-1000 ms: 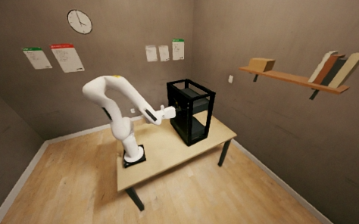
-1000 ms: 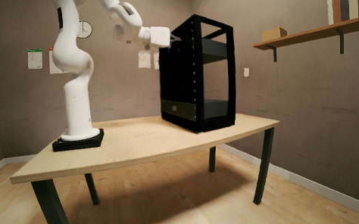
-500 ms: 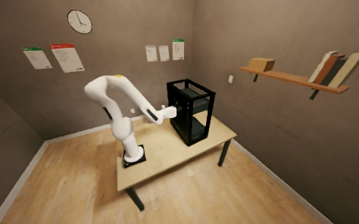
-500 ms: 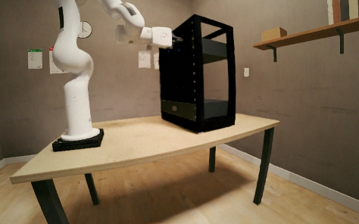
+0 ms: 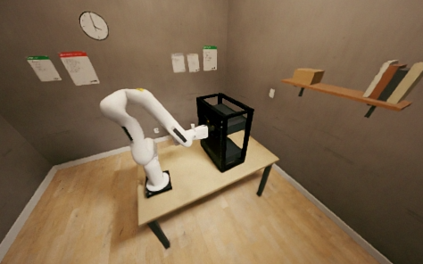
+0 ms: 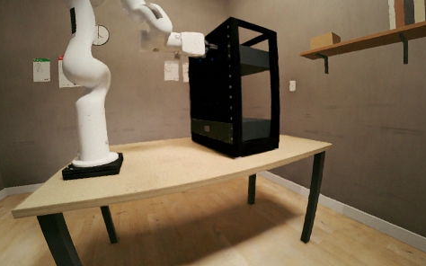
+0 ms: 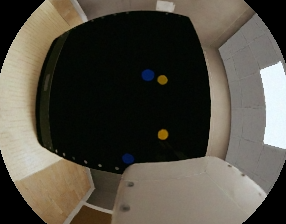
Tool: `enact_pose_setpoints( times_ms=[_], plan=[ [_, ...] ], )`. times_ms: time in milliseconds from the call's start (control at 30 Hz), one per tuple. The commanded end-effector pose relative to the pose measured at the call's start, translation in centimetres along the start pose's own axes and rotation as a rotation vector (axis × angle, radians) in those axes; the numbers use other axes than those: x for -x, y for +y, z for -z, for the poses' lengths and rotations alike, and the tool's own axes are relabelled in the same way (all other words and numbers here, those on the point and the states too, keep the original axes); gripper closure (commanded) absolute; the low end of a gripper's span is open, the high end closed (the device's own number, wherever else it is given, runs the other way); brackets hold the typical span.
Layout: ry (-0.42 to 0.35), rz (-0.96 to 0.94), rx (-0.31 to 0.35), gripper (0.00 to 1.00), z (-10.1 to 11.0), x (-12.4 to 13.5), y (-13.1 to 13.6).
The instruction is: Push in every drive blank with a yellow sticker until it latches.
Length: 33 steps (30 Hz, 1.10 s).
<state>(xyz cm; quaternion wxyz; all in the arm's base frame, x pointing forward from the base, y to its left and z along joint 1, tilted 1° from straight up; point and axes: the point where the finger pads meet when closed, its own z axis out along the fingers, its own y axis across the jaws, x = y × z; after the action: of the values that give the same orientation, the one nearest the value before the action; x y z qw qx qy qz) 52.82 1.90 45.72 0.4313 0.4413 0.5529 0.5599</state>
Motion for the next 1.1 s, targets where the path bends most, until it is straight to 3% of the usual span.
enact_pose_setpoints(
  times_ms=[0, 1067],
  plan=[
    [0.0, 0.001, 0.002, 1.0, -0.06, 0.01, 0.12],
    [0.0, 0.001, 0.002, 1.0, -0.66, 0.01, 0.13]
  ],
)
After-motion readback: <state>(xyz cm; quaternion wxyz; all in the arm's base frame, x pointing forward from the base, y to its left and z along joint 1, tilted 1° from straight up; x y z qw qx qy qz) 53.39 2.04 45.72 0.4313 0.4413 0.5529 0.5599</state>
